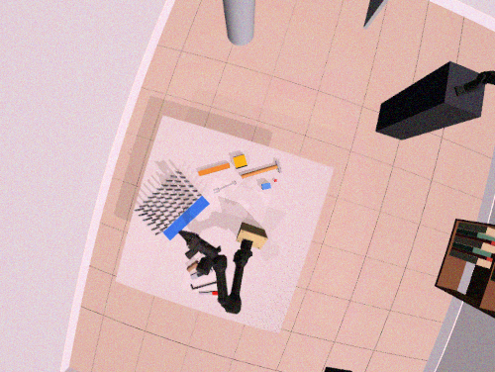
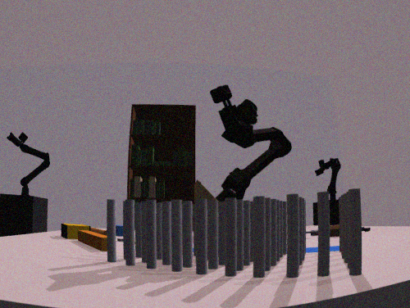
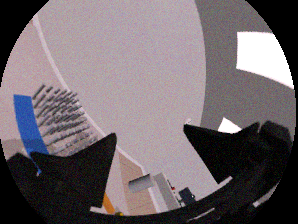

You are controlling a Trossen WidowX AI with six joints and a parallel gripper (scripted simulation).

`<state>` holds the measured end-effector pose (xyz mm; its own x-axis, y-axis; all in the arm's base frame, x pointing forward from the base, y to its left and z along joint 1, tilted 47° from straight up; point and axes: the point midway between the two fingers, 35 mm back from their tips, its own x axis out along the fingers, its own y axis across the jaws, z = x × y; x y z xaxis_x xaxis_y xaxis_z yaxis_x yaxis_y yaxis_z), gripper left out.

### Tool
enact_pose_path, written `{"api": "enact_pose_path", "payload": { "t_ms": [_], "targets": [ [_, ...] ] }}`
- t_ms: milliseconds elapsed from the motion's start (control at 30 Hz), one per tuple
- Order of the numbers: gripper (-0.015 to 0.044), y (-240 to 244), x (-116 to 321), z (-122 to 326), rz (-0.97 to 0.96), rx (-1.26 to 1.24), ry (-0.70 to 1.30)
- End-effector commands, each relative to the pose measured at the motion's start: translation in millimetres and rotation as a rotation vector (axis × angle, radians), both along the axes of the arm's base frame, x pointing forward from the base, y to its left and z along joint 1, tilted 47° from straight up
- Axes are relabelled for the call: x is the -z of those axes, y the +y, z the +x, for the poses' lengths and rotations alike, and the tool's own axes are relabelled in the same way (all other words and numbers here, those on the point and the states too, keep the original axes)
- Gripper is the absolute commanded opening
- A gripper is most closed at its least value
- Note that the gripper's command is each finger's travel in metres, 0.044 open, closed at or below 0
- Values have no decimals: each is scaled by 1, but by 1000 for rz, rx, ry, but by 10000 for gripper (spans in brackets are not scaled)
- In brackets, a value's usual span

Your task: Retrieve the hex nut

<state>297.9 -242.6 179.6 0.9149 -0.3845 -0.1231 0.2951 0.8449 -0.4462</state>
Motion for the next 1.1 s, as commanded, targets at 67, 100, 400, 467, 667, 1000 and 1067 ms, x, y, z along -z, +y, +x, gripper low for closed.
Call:
{"api": "enact_pose_path", "payload": {
  "t_ms": [67, 100, 400, 467, 667, 1000, 1067],
  "targets": [
    [440, 60, 28, 55, 284, -129, 25],
    [440, 70, 32, 61, 335, -143, 31],
    [440, 183, 79, 109, 812, -234, 178],
    [440, 206, 88, 113, 903, -231, 220],
    [440, 214, 91, 114, 934, -229, 236],
    [440, 214, 91, 114, 934, -229, 236],
    [440, 214, 91, 114, 934, -229, 236]
  ]
}}
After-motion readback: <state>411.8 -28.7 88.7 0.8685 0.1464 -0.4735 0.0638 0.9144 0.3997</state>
